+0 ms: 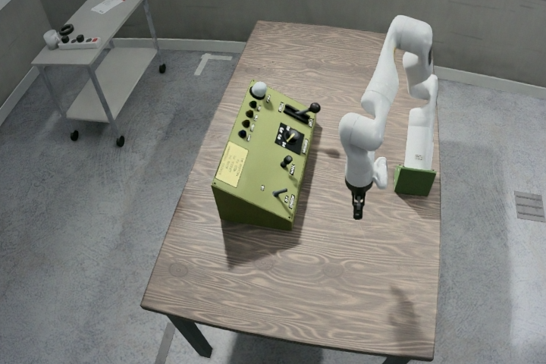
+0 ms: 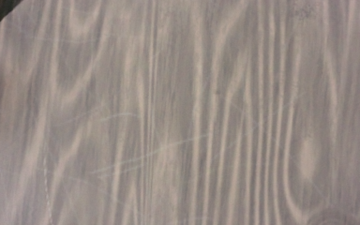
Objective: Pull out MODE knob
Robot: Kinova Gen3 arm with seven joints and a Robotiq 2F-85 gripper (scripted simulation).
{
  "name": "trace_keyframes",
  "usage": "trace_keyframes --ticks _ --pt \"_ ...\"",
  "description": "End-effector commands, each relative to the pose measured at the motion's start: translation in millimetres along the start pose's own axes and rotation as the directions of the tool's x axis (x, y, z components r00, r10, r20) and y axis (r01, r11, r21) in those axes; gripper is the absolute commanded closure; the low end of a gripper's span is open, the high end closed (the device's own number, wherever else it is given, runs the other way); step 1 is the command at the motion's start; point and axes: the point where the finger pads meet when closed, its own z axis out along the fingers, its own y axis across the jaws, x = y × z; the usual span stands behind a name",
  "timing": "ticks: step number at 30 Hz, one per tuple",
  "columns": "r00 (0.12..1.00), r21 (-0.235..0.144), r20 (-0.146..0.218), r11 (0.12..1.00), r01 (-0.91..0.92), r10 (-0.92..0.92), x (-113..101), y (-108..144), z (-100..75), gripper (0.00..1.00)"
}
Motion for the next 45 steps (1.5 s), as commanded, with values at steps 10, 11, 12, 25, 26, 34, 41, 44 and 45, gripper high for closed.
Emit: trace_keyframes --ticks 10,11,12,25,26,34,41,44,45 --pt "1.0 -0.002 0.001 1.0 0.0 0.0 0 0 -0.9 0.0" --pt "1.0 -0.002 0.001 1.0 0.0 0.0 0 0 -0.9 0.0" --pt "1.0 -0.002 0.001 1.0 0.0 0.0 0 0 -0.9 0.0" --pt "1.0 -0.001 0.001 1.0 0.008 -0.008 0 0 -1.1 0.0" --pt "1.0 0.0 0.001 1.0 0.011 -0.011 0 0 -1.2 0.0" --pt "0.999 0.004 0.003 0.999 0.047 -0.047 1 -3 -2.2 0.0" --pt "0.991 0.015 0.005 0.991 0.134 -0.134 4 -8 -4.8 0.0" --pt "0.982 0.021 0.006 0.982 0.187 -0.188 5 -11 -6.5 0.0" --pt "0.978 0.024 0.006 0.978 0.208 -0.208 6 -13 -7.1 0.0"
